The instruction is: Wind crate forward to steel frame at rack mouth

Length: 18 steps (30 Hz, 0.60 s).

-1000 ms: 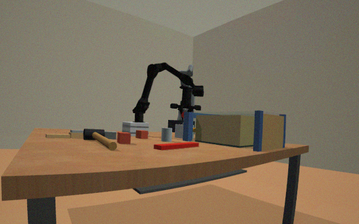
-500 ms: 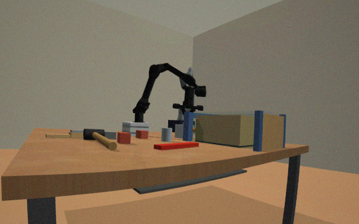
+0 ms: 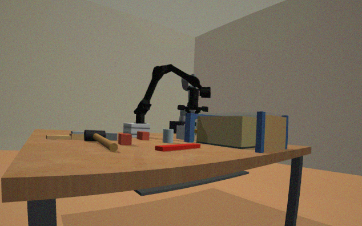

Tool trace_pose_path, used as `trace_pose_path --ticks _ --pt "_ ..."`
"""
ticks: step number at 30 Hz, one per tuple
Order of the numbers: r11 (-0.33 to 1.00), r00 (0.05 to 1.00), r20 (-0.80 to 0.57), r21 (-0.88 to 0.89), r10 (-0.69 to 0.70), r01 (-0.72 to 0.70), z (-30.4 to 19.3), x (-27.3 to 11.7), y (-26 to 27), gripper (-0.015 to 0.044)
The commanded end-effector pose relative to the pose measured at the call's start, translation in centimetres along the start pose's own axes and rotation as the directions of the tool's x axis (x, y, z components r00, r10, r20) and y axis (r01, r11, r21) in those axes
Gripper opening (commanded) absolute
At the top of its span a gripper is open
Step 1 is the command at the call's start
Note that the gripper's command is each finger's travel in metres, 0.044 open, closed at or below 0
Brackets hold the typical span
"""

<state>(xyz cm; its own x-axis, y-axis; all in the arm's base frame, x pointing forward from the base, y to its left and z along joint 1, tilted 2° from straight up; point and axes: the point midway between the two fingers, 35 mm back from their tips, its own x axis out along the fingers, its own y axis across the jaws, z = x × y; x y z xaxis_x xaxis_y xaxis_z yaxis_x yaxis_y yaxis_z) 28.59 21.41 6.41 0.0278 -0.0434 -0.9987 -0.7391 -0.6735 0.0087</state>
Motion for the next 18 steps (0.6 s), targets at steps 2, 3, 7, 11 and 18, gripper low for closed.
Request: trace_pose_path --ticks 2,3,7,11,18 --pt "1.000 1.000 0.016 -0.008 -0.024 0.024 1.0 -0.2 -1.2 0.0000" --pt "1.000 1.000 0.016 -0.008 -0.024 0.024 1.1 -0.2 -1.3 0.0000" --pt "1.000 1.000 0.016 -0.008 -0.024 0.025 1.3 -0.2 -1.7 0.0000" --pt "1.000 1.000 0.016 -0.007 -0.025 0.025 1.6 -0.2 -2.0 0.0000" --pt "1.000 1.000 0.017 -0.007 -0.025 0.025 2.2 -0.3 -2.6 0.0000"
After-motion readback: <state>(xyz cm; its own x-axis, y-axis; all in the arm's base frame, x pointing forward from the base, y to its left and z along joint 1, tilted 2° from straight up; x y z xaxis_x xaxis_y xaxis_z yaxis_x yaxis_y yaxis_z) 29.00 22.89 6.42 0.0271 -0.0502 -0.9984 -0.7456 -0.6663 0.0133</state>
